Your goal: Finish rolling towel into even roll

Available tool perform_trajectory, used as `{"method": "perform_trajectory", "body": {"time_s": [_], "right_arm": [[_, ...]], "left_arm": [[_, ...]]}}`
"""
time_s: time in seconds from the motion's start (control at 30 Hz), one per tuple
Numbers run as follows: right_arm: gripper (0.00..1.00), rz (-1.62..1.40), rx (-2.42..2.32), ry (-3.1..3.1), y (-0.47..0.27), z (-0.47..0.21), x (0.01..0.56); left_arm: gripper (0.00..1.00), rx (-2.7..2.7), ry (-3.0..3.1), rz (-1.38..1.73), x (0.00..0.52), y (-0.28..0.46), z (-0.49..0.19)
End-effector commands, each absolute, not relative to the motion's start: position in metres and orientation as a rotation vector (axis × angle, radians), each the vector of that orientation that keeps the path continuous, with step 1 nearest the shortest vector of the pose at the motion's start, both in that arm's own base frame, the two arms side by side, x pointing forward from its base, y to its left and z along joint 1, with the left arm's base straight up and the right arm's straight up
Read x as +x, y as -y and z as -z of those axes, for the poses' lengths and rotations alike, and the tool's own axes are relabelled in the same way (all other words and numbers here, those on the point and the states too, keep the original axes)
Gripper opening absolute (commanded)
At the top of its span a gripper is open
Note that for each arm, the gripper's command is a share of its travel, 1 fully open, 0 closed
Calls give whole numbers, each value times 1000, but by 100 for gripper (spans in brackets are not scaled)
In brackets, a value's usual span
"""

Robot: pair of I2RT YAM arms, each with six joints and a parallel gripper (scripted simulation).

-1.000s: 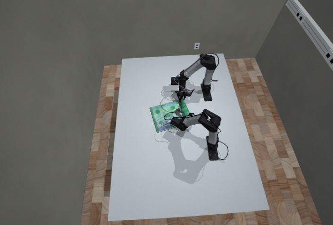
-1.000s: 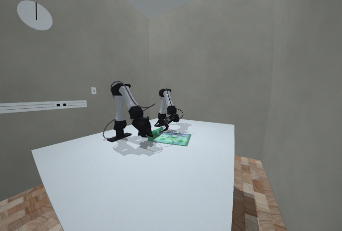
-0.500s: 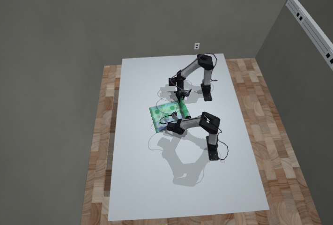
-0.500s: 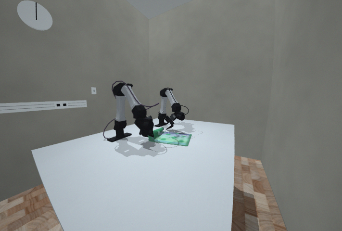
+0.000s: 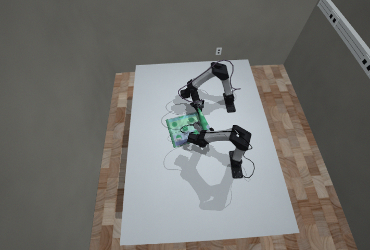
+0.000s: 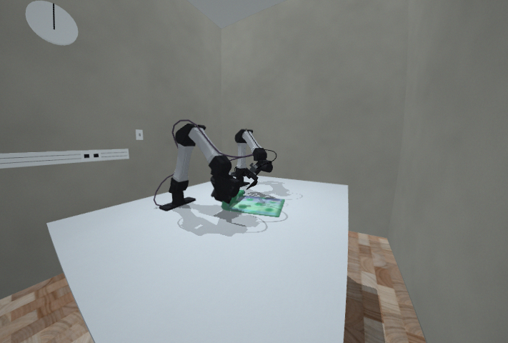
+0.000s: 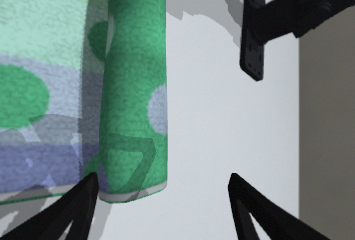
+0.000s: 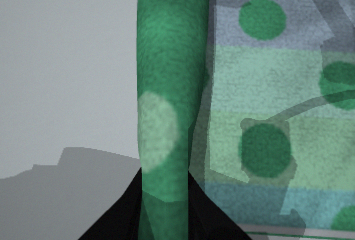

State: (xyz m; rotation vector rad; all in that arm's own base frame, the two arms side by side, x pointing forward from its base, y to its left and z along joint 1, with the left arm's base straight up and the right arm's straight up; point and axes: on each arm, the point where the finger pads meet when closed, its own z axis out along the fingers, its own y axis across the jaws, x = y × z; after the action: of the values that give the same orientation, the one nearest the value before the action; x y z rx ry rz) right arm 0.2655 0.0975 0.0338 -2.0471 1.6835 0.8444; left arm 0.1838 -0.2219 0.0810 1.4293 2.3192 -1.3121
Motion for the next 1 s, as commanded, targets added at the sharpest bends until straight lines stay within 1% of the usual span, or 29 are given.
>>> {"method": "perform_trajectory", "body": {"time_s": [0.0, 0.4, 0.47, 0.7, 0.97], "right_arm": [[26, -1017, -2061, -1816, -94, -31, 253], [26, -1374, -2033, -2038, -94, -35, 253], [26, -1374, -2033, -2038, -94, -35, 253], [26, -1374, -2033, -2038, -94, -35, 253], [26, -1374, -2033, -2038, -94, -29, 253]], "left_arm": [[89, 1452, -2265, 1110, 186, 226, -83], [94, 1533, -1973, 437, 171, 250, -88], [94, 1533, -1973, 437, 171, 250, -88], [97, 1533, -1840, 202, 166, 258, -90], [98, 1550, -1809, 185, 172, 259, -93]]}}
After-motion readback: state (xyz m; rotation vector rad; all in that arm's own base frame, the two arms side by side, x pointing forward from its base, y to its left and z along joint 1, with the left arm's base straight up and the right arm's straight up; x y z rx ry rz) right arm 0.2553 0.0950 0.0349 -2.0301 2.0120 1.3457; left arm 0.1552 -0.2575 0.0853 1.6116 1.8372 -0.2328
